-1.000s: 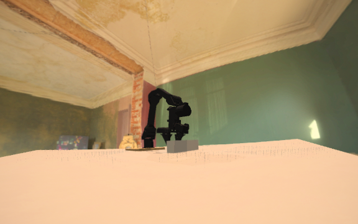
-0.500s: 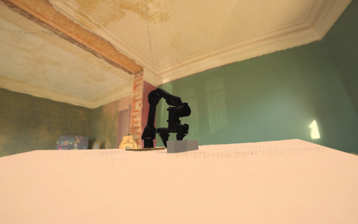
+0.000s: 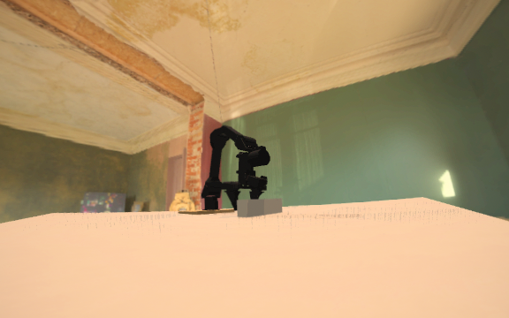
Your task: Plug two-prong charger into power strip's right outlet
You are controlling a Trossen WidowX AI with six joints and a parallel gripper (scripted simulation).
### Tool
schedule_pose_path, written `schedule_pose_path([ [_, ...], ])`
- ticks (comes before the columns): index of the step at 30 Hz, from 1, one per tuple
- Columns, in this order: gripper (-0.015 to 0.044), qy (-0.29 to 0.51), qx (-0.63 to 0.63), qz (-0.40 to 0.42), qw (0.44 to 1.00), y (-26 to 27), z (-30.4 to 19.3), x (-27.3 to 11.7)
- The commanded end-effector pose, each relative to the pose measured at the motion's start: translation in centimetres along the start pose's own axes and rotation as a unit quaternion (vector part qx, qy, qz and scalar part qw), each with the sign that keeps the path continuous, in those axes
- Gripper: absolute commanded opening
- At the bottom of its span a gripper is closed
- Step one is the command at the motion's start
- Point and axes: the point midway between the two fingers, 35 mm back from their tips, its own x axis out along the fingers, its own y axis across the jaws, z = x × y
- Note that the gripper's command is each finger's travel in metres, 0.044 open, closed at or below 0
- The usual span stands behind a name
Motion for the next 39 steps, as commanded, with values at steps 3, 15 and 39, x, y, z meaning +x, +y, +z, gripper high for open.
schedule_pose_path([
  [3,0.0440,-0.005,0.000,-0.001,1.000,0.0,-0.2,-0.1],
  [15,0.0440,-0.008,0.000,-0.001,1.000,0.0,-0.7,-0.1],
  [39,0.0440,-0.007,0.000,-0.001,1.000,0.0,-3.5,0.1],
])
